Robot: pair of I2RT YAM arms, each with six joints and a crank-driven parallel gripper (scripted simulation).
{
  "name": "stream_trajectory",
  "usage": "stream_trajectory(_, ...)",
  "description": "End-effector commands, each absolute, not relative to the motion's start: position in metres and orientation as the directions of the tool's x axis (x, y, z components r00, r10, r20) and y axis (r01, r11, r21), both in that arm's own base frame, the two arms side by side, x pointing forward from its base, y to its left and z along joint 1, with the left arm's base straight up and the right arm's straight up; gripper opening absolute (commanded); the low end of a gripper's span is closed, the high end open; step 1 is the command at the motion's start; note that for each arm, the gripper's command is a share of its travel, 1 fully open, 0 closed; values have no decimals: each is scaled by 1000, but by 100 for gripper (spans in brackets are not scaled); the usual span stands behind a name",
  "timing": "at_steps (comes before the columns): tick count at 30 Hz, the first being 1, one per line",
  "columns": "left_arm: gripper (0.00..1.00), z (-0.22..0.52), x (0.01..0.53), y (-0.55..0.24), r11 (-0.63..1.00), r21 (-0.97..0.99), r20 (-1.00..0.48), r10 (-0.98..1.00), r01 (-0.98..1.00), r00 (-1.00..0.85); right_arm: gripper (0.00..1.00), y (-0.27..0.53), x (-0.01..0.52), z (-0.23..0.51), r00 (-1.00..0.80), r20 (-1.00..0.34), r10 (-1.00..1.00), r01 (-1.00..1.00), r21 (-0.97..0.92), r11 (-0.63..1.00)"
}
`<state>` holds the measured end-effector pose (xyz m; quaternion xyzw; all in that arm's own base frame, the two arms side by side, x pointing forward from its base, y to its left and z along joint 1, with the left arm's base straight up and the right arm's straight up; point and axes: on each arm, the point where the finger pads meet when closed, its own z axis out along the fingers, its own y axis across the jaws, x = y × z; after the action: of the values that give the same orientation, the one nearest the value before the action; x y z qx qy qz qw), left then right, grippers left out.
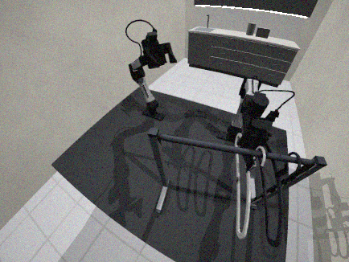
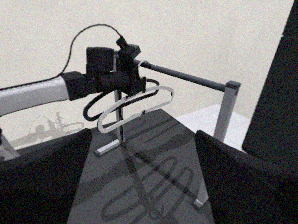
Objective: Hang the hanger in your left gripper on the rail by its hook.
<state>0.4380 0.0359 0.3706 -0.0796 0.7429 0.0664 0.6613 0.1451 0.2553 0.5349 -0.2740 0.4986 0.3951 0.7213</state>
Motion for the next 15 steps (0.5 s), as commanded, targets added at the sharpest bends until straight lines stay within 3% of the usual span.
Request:
stream_trajectory(1,2,371,433,37,979,1,-992,-24,-203,-121,100,253,145,550,216,-921,323,-837,-5,547)
stream_trajectory(2,2,371,433,37,979,1,-992,-24,-203,-121,100,253,145,550,216,-921,323,-837,-5,547)
stream_trajectory(7,62,369,419,33,978,-11,-992,-38,-210,-123,100,253,145,550,215,-921,324,-837,-3,547)
stream_trajectory(10,69,368,407,30,977,-11,-991,-39,-212,-127,100,253,145,550,215,-921,324,-837,-3,547)
stream_trajectory(15,69,370,381,25,977,-11,-991,-38,-212,-127,100,268,137,547,169,-934,315,-876,4,482)
